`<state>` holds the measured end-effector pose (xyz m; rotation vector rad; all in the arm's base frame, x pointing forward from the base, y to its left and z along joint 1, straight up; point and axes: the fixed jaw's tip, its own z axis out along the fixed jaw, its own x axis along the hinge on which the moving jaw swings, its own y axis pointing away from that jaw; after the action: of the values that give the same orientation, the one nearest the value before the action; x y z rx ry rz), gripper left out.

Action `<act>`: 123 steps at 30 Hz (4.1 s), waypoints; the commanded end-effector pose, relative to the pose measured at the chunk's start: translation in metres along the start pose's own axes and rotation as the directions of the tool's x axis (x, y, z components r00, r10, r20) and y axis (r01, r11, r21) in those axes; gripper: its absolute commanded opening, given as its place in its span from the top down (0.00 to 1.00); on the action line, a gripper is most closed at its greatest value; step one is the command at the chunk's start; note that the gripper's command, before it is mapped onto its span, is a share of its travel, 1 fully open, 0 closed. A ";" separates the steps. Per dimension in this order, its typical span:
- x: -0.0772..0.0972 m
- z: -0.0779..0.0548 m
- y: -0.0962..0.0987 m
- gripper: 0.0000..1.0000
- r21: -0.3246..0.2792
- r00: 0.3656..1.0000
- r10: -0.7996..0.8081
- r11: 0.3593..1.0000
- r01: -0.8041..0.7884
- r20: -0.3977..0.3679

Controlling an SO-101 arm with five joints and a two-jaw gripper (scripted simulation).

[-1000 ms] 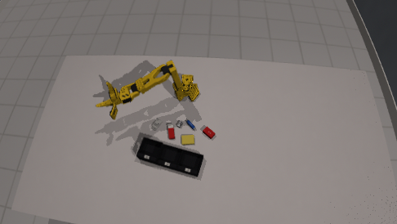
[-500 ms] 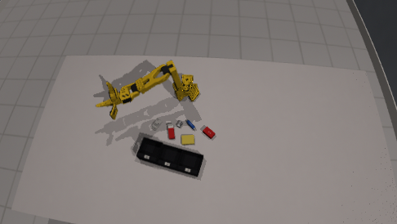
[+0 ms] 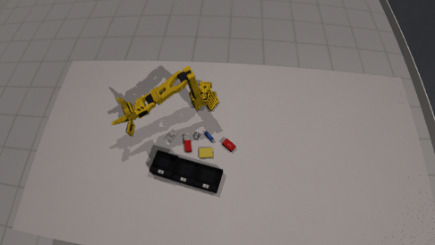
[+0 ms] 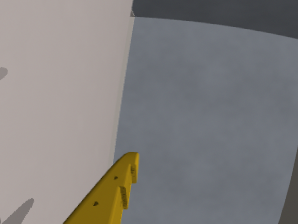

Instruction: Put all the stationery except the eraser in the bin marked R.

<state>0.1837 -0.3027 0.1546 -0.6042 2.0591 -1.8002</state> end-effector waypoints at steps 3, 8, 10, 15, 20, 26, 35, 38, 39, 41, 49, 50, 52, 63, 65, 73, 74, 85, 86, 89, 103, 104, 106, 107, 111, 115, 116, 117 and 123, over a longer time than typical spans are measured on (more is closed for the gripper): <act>-0.023 -0.018 -0.021 0.00 0.015 0.998 0.014 1.000 -0.015 0.069; -0.034 -0.024 -0.018 0.00 -0.020 0.995 0.018 1.000 -0.017 0.102; -0.034 -0.019 0.004 0.00 -0.097 0.995 0.014 0.995 -0.005 0.099; -0.046 -0.029 0.009 0.00 -0.155 0.990 0.020 0.988 0.002 0.137; -0.058 -0.040 0.014 0.00 -0.213 0.985 0.025 0.977 0.012 0.173; -0.062 -0.043 0.035 0.00 -0.304 0.983 0.022 0.952 0.036 0.185; -0.074 -0.063 0.046 0.00 -0.403 0.973 0.028 0.913 0.068 0.228; -0.078 -0.071 0.049 0.00 -0.435 0.970 0.030 0.897 0.081 0.242; -0.079 -0.073 0.050 0.00 -0.445 0.969 0.030 0.891 0.085 0.246; -0.080 -0.076 0.051 0.00 -0.455 0.968 0.031 0.886 0.090 0.250; -0.081 -0.088 0.072 0.00 -0.557 0.965 0.026 0.820 0.129 0.261; -0.082 -0.090 0.073 0.00 -0.566 0.964 0.026 0.813 0.133 0.264; -0.083 -0.095 0.075 0.00 -0.584 0.962 0.026 0.799 0.142 0.270; -0.083 -0.112 0.092 0.00 -0.669 0.956 0.013 0.717 0.195 0.292; -0.083 -0.115 0.093 0.00 -0.677 0.954 0.009 0.706 0.206 0.300; -0.084 -0.130 0.096 0.00 -0.707 0.943 -0.005 0.661 0.252 0.332; -0.084 -0.132 0.097 0.00 -0.710 0.942 -0.006 0.655 0.258 0.336; -0.083 -0.143 0.106 0.00 -0.759 0.944 0.002 0.595 0.265 0.331; -0.083 -0.144 0.106 0.00 -0.761 0.943 0.002 0.591 0.267 0.332; -0.083 -0.149 0.106 0.00 -0.769 0.942 0.003 0.579 0.272 0.335; -0.083 -0.157 0.106 0.00 -0.779 0.931 -0.012 0.544 0.311 0.364; -0.083 -0.158 0.106 0.00 -0.778 0.930 -0.013 0.544 0.314 0.367; -0.083 -0.159 0.104 0.00 -0.776 0.928 -0.015 0.544 0.320 0.373; -0.083 -0.160 0.103 0.00 -0.774 0.927 -0.016 0.544 0.323 0.376; -0.080 -0.163 0.113 0.00 -0.805 0.932 -0.013 0.499 0.321 0.363; -0.081 -0.165 0.111 0.00 -0.803 0.931 -0.011 0.503 0.320 0.365; -0.081 -0.165 0.110 0.00 -0.802 0.931 -0.010 0.504 0.320 0.365; -0.082 -0.166 0.109 0.00 -0.802 0.931 -0.010 0.505 0.320 0.365; -0.083 -0.168 0.105 0.00 -0.799 0.930 -0.006 0.510 0.319 0.367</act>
<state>0.1532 -0.1059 0.0615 -1.3025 2.6383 -0.4470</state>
